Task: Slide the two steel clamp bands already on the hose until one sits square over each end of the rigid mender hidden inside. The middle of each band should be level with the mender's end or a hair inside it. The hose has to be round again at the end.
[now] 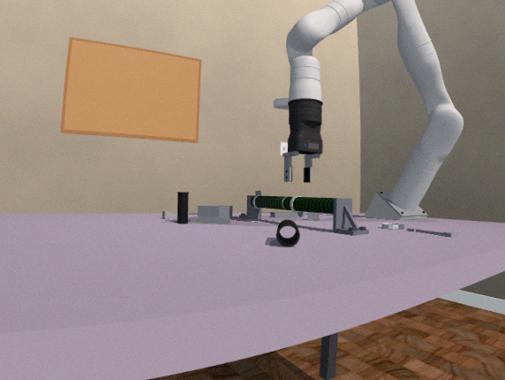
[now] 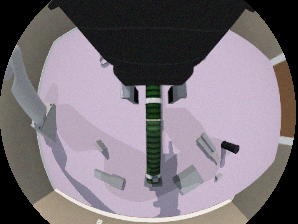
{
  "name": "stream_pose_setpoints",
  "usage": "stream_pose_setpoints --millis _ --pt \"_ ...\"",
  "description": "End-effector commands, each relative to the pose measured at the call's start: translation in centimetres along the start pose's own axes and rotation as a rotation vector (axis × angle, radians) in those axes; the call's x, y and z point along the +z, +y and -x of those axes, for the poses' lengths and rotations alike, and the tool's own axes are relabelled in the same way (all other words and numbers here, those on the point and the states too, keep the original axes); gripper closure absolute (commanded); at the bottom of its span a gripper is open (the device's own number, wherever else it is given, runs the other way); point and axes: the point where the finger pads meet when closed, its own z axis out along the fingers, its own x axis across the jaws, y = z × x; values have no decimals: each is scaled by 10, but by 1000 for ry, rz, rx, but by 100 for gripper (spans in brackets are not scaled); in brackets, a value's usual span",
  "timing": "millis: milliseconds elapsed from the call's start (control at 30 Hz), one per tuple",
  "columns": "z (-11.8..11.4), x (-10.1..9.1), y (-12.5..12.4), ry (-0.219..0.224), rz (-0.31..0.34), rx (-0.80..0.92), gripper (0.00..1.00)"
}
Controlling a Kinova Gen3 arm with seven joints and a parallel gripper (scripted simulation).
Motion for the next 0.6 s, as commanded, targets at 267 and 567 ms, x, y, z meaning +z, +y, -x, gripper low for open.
stream_pose_setpoints --millis 267,567 --pt "0 -1 0 -2 -1 0 0" --pt "1 17 0 -2 -1 0 0"
